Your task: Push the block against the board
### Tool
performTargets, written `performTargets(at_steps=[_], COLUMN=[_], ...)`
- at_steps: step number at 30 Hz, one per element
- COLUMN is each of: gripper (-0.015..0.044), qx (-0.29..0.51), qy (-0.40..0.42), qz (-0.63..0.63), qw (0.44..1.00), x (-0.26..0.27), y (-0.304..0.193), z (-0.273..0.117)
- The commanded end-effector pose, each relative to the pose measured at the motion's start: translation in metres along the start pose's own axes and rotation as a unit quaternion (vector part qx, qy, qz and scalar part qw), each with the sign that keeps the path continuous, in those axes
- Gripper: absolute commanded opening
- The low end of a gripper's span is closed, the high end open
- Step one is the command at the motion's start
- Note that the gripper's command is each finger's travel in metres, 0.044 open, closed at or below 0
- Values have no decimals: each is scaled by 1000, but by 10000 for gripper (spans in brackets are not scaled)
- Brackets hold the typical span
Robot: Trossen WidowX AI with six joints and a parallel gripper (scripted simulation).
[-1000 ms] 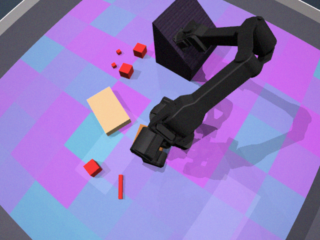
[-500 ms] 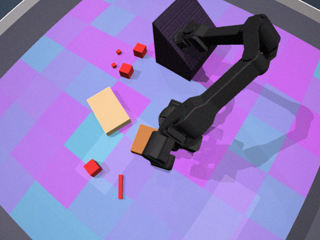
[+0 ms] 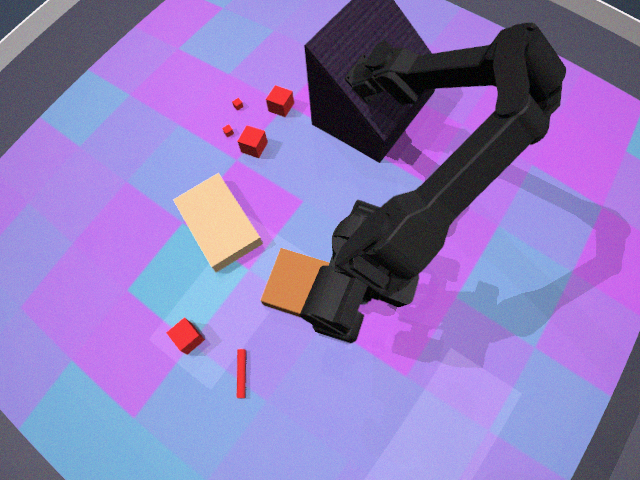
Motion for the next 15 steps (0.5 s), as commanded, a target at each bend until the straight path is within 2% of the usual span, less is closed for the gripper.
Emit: performTargets(at_steps=[1, 4, 15], gripper=[0, 0, 0], qx=[3, 1, 1], qy=[-6, -6, -6], qz=[-1, -1, -1], qw=[1000, 1000, 1000], x=[-1, 0, 0], y=[-1, -1, -1], z=[-31, -45, -45])
Point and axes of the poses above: the point midway between the two fingers, 35 mm back from their tips, its own z axis out along the fingers, its own x axis across the jaws, y = z × x, the point moved 7 cm from there along -z, back along the fingers, and after that the axes turned 2 degrees about z, right-handed, at the moved point
